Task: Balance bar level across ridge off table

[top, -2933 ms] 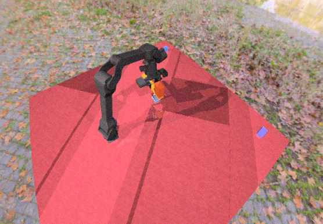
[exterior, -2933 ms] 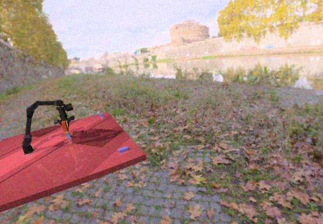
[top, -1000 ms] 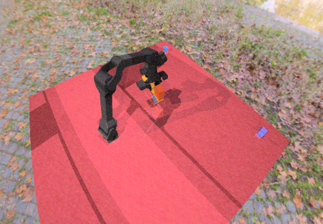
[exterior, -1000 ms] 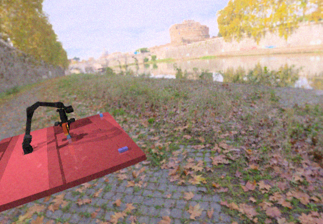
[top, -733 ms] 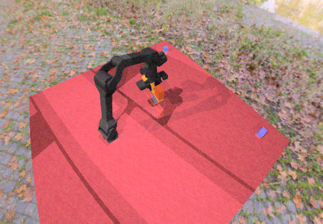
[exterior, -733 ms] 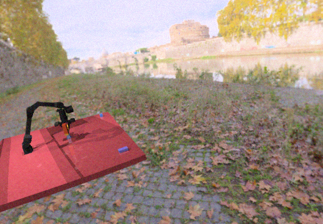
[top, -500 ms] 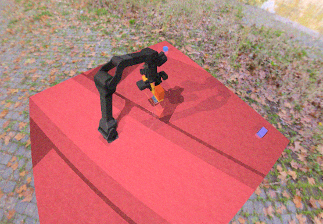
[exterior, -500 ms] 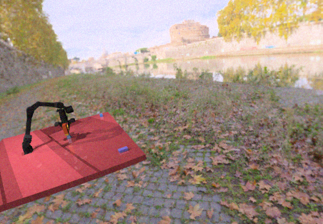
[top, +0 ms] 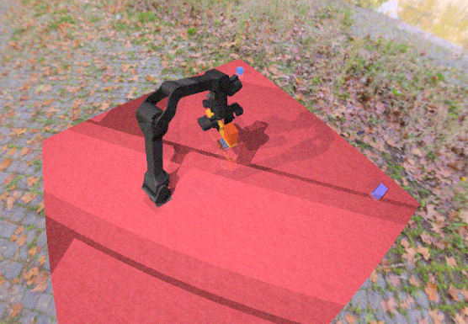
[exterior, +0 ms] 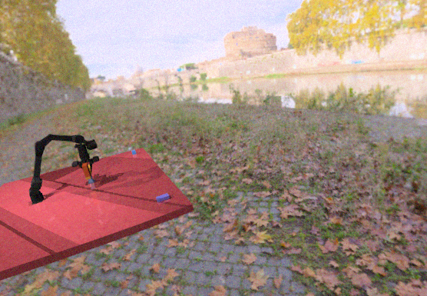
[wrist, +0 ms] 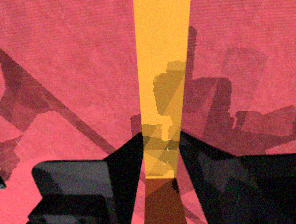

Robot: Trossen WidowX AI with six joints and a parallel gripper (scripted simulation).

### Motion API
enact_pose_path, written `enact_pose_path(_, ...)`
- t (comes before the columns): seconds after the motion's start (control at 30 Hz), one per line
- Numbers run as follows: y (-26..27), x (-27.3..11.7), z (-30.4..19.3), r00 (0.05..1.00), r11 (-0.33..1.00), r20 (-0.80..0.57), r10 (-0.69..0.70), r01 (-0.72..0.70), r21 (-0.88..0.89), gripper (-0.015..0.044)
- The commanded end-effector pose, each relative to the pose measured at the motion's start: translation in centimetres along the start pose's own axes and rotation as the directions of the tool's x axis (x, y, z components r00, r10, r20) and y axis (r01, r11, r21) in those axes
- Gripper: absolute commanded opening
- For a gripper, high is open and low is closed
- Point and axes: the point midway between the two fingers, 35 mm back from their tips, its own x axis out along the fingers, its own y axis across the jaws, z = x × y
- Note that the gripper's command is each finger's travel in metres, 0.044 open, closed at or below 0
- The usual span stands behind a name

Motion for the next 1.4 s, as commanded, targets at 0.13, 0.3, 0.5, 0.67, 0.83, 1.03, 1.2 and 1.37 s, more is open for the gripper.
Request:
enact_pose_path(0.13, -0.03, 0.05, 0.05, 1.0, 1.0, 0.004, -0.003, 0.003, -0.001, 0.0)
enact_pose_path(0.3, -0.02, 0.1, 0.04, 1.0, 1.0, 0.004, -0.002, 0.003, -0.001, 0.0)
enact_pose_path(0.5, -0.01, 0.14, 0.04, 1.0, 1.0, 0.004, -0.002, 0.002, -0.001, 0.0)
enact_pose_path(0.67, -0.01, 0.18, 0.04, 1.0, 1.0, 0.004, -0.002, 0.002, -0.001, 0.0)
enact_pose_path(0.83, 0.0, 0.23, 0.04, 1.0, 1.0, 0.004, -0.002, 0.002, -0.001, 0.0)
enact_pose_path(1.03, 0.01, 0.28, 0.05, 1.0, 1.0, 0.004, -0.002, 0.002, -0.001, 0.0)
enact_pose_path(1.2, 0.01, 0.32, 0.05, 1.0, 1.0, 0.004, -0.002, 0.002, -0.001, 0.0)
enact_pose_path(1.37, 0.02, 0.37, 0.05, 1.0, 1.0, 0.004, -0.002, 0.002, -0.001, 0.0)
